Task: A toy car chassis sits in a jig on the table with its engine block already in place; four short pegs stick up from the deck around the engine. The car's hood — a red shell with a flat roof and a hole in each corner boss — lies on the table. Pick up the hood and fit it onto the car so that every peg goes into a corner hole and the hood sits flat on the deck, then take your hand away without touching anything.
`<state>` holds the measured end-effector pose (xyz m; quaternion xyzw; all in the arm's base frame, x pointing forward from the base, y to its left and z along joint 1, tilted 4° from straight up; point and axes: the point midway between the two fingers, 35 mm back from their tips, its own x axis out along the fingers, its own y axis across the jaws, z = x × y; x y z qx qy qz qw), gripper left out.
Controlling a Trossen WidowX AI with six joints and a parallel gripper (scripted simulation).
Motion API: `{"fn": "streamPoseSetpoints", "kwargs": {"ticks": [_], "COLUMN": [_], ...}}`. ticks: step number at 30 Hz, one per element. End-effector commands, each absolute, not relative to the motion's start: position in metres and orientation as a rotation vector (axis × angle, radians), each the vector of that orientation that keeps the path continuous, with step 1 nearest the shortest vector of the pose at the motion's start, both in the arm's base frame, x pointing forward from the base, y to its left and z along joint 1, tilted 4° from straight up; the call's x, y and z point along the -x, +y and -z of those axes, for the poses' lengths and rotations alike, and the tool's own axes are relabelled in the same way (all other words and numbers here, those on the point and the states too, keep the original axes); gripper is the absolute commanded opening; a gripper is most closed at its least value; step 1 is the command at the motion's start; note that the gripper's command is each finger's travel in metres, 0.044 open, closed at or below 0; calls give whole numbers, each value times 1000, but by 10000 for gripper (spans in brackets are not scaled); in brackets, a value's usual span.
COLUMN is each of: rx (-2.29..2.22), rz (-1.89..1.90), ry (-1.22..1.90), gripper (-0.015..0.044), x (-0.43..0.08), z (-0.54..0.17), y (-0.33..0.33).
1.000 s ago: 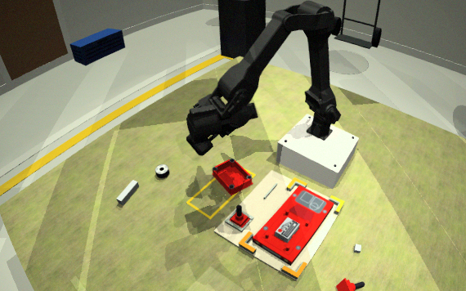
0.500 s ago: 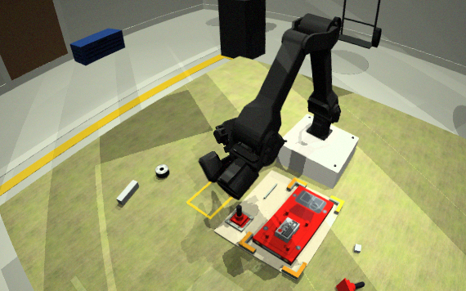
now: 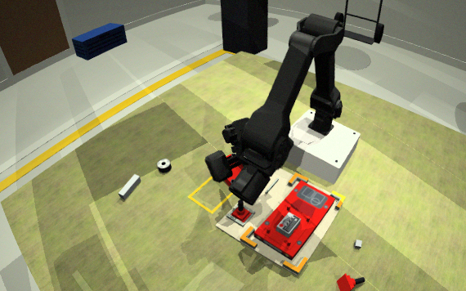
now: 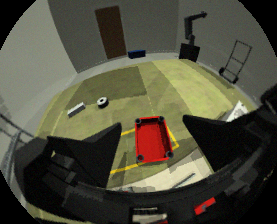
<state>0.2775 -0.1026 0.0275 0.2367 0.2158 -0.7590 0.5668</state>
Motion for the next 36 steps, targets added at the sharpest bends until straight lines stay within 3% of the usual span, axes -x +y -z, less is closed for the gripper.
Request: {"fn": "streamPoseSetpoints", "kwargs": {"ticks": [1, 36], "rx": [-561, -574], "rz": [1782, 1777], "ry": [495, 485], "gripper": [440, 440], "x": [-279, -275], "z": [-24, 7], "y": [-103, -101]}}
